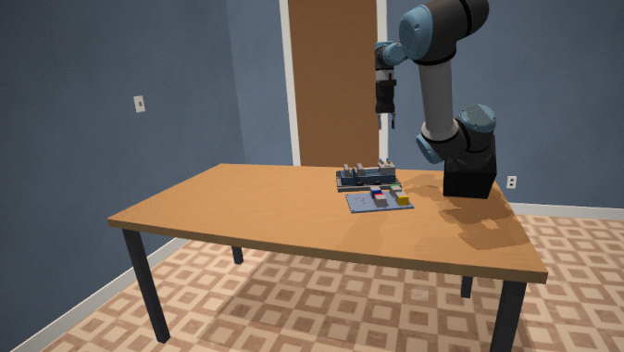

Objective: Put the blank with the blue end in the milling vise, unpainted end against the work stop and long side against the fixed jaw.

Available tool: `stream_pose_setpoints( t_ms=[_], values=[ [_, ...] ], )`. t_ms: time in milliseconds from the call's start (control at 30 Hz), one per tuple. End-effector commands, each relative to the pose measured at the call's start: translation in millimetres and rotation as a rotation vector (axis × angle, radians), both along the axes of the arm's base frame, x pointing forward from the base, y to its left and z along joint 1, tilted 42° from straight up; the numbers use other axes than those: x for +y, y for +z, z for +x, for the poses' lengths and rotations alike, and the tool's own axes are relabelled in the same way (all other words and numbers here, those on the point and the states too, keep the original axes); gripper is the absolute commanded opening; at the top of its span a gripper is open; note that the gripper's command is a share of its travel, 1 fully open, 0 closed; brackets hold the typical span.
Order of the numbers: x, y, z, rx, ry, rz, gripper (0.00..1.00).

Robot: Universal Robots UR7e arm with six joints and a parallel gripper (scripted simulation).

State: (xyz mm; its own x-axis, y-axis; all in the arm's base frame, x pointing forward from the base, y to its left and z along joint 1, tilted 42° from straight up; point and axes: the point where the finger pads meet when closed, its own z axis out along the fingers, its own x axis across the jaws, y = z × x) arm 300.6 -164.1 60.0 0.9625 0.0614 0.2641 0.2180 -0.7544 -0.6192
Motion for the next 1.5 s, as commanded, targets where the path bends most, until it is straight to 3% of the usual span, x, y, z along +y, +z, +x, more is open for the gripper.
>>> stream_pose_setpoints(
  t_ms=[0, 433, 600, 1000, 1167, 1467],
  values=[
    [-0.5, 0.1, 0.1, 0.0, 0.0, -0.001, 1.0],
    [-0.5, 0.1, 0.1, 0.0, 0.0, -0.001, 1.0],
    [44.8, 39.2, -3.7, 0.0, 0.0, -0.001, 1.0],
    [44.8, 39.2, -3.7, 0.0, 0.0, -0.001, 1.0],
    [40.0, 35.2, -3.3, -0.151, 0.17, -0.038, 1.0],
    [40.0, 35.2, -3.3, -0.151, 0.17, -0.038, 1.0]
  ],
)
